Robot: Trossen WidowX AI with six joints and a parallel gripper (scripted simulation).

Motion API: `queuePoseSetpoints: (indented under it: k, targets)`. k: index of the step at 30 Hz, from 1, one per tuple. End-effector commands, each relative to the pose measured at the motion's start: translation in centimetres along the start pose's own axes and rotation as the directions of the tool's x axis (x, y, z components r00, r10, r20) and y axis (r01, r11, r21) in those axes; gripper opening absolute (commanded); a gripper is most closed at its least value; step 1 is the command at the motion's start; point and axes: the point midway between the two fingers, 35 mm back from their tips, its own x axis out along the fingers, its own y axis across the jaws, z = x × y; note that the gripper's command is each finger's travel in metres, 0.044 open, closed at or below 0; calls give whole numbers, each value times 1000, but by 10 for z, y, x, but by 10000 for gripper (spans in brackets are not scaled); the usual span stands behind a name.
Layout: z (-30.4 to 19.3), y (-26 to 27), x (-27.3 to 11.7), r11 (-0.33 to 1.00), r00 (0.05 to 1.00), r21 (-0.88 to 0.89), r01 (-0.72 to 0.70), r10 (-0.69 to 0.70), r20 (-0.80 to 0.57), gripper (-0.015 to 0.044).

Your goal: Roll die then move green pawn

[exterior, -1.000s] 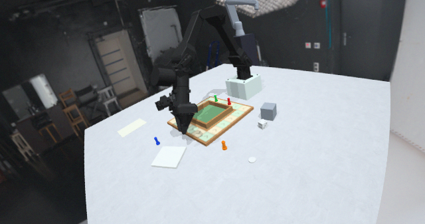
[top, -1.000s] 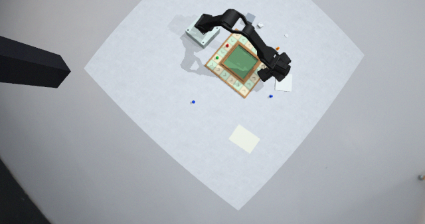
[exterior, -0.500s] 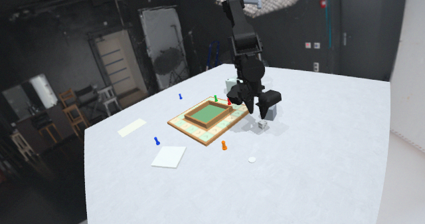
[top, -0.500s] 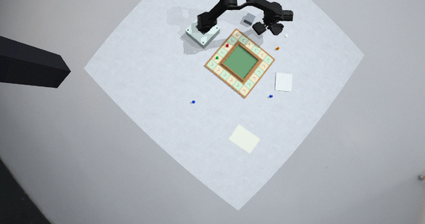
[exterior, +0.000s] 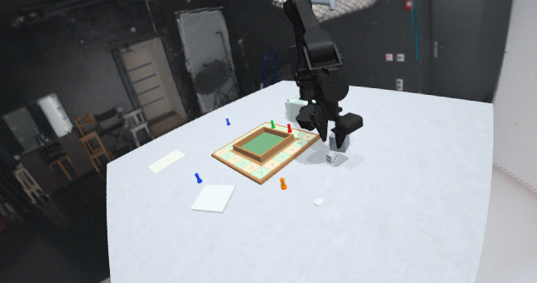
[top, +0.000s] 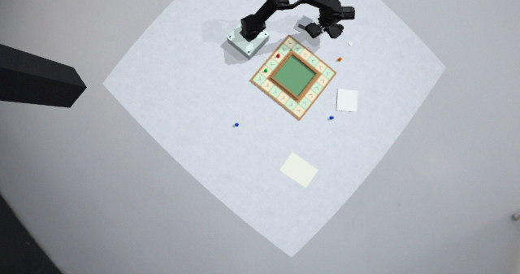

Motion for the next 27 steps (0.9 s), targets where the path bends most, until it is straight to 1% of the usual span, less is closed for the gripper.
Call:
queuePoseSetpoints:
  k: [1,8,27]
  targets:
    - [-3,-5,18,1000,1000,3,21,-21,-8,275]
    - [-3,-5,19,1000,1000,3,21,-21,-8,275]
    - [-3,-6,49,1000,1000,3,22,-22,-8,275]
